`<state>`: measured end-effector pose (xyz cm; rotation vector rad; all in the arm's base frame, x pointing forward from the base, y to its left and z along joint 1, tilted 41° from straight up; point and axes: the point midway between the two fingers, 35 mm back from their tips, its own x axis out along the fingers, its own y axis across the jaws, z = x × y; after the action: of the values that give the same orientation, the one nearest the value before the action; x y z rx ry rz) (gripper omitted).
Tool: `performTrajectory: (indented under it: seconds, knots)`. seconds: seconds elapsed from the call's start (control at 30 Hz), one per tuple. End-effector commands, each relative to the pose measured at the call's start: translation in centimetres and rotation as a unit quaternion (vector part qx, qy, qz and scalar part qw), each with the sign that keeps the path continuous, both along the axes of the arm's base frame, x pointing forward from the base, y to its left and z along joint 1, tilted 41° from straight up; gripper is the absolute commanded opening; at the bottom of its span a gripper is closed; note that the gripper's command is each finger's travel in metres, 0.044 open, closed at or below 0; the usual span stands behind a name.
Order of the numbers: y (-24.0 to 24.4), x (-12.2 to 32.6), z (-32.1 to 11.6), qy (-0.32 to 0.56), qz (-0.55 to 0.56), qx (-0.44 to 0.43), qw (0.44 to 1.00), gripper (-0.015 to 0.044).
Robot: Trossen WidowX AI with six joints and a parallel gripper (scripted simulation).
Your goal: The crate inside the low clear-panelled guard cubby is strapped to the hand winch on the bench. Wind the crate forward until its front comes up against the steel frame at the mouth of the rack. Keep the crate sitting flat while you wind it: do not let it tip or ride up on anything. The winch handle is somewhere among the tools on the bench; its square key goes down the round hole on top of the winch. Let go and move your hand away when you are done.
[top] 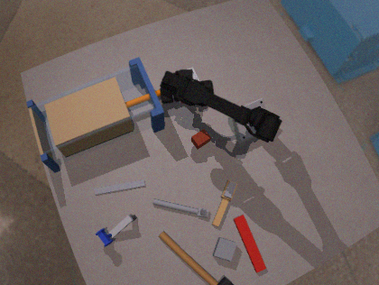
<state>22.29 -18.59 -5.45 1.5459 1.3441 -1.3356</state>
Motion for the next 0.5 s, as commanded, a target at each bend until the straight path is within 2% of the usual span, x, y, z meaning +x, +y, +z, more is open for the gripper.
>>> performTrajectory:
  seconds: [0.0, 0.47]
  knots:
    - [0.9, -1.2, 0.1, 0.011, 0.003, 0.01, 1.0, 0.0]
    - [1.3, -2.6, 0.4, 0.011, 0.003, 0.01, 1.0, 0.0]
